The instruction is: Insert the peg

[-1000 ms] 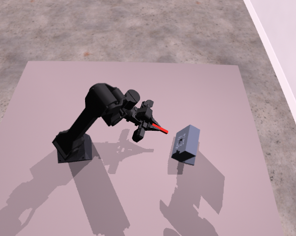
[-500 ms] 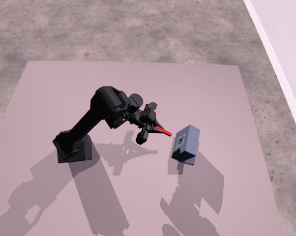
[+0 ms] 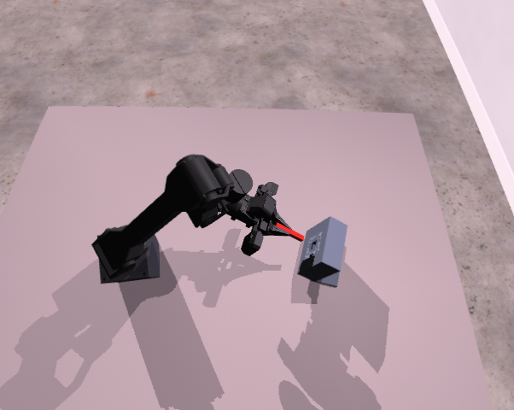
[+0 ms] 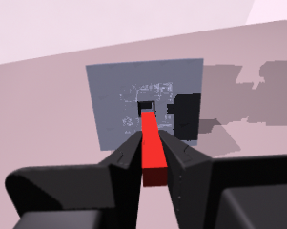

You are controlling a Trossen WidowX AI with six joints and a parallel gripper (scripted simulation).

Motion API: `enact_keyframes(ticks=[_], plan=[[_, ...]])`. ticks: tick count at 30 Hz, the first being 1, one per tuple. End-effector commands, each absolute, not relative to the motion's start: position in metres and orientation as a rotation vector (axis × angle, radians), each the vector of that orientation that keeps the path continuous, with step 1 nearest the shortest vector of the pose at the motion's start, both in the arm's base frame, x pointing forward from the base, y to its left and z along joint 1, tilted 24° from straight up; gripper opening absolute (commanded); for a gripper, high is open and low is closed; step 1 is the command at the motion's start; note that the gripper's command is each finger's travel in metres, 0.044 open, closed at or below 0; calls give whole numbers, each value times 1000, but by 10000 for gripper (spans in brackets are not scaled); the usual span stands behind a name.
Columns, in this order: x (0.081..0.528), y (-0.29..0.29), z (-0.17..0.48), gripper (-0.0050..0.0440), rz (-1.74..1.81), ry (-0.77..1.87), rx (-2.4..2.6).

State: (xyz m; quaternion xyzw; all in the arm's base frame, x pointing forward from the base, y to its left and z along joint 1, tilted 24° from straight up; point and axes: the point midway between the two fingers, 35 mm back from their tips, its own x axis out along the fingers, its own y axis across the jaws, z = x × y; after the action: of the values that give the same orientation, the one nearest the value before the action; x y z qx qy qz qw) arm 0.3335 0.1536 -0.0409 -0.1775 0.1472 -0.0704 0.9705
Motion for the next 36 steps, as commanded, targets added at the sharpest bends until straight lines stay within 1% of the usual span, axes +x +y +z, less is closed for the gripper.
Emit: enact_keyframes(ticks=[1, 9, 22, 36], plan=[[339, 154, -40, 0, -140, 283, -352], [341, 154, -41, 0, -141, 282, -352], [362, 150, -45, 0, -141, 281, -352], [360, 150, -47, 0, -141, 281, -352]])
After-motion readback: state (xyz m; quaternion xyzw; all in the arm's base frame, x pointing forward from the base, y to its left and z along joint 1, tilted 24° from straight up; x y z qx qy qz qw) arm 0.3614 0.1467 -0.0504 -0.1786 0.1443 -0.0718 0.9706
